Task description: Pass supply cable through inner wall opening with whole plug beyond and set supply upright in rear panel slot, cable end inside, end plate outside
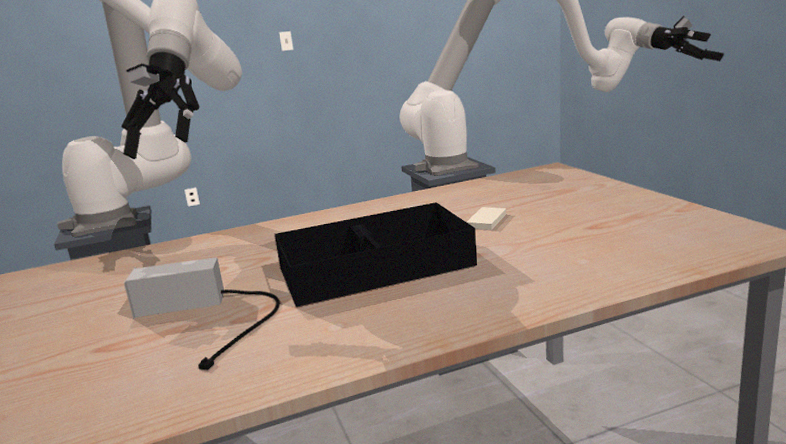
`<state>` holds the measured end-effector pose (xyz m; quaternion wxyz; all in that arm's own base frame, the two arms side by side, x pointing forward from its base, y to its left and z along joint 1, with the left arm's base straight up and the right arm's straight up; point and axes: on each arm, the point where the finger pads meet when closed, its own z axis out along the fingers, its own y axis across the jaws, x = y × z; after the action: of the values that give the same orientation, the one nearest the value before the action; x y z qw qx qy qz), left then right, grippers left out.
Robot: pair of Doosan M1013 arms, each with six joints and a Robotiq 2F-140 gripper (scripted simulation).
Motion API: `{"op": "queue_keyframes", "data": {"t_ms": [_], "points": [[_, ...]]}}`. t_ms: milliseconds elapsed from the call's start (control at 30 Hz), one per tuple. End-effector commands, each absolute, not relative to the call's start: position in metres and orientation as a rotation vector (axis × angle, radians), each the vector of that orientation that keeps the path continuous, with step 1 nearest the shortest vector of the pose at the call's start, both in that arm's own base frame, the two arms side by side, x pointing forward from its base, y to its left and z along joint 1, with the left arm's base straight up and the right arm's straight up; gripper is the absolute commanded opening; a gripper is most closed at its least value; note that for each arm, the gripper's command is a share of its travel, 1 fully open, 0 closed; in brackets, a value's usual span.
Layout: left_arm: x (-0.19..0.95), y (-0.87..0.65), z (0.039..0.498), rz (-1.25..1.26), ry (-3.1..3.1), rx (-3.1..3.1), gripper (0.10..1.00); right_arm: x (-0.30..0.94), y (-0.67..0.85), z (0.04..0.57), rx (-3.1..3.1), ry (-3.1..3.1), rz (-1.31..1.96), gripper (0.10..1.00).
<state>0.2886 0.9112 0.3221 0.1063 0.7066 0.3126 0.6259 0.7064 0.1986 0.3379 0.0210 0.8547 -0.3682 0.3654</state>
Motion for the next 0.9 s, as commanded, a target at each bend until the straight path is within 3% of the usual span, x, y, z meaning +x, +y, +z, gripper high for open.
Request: {"op": "queue_keyframes", "data": {"t_ms": [0,867], "points": [[0.288,0.912,0.323,1.845,0.921,2.082,1.000,0.707,0.199,0.339,2.650,-1.142,1.134,1.000],[0.275,0.915,0.323,1.852,0.937,2.081,1.000,0.707,0.199,0.339,2.650,-1.142,1.134,1.000]]}}
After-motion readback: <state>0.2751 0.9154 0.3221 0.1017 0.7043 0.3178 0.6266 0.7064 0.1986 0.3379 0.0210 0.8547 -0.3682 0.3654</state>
